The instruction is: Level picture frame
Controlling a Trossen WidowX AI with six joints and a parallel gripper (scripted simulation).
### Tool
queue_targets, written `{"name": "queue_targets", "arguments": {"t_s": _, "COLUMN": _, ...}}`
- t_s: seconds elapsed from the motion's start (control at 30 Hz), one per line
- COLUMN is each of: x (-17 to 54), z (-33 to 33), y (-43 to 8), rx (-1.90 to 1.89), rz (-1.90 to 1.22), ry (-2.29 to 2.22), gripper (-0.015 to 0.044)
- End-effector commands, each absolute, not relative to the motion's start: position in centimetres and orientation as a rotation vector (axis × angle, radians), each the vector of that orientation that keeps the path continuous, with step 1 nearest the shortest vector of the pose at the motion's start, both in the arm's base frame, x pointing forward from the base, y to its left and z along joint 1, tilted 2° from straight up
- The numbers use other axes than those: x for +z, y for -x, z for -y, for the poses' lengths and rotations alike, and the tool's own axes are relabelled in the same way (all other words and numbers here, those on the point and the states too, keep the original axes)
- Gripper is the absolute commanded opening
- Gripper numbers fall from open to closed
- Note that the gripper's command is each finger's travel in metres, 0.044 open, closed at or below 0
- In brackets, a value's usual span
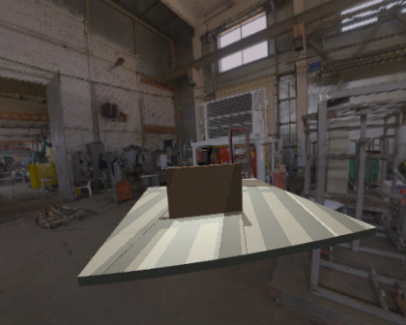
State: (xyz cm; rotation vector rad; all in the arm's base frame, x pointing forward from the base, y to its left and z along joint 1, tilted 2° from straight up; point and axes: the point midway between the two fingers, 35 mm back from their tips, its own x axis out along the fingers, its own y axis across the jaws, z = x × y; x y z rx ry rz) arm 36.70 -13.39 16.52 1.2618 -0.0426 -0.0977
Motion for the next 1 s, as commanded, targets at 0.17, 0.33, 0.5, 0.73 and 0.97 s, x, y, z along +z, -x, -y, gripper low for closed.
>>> {"name": "queue_targets", "arguments": {"t_s": 0.17, "x": 16.71, "z": 13.59, "y": -37.83, "rx": -0.098, "rz": 0.053, "ry": -1.263, "gripper": 0.0260}}
{"name": "queue_targets", "arguments": {"t_s": 0.33, "x": 16.71, "z": 13.59, "y": -37.83, "rx": -0.098, "rz": 0.053, "ry": -1.263, "gripper": 0.0260}}
{"name": "queue_targets", "arguments": {"t_s": 0.5, "x": 16.71, "z": 13.59, "y": -37.83, "rx": -0.098, "rz": 0.053, "ry": -1.263, "gripper": 0.0260}}
{"name": "queue_targets", "arguments": {"t_s": 0.73, "x": 16.71, "z": 13.59, "y": -37.83, "rx": -0.098, "rz": 0.053, "ry": -1.263, "gripper": 0.0260}}
{"name": "queue_targets", "arguments": {"t_s": 0.97, "x": 16.71, "z": 13.59, "y": -37.83, "rx": -0.098, "rz": 0.053, "ry": -1.263, "gripper": 0.0260}}
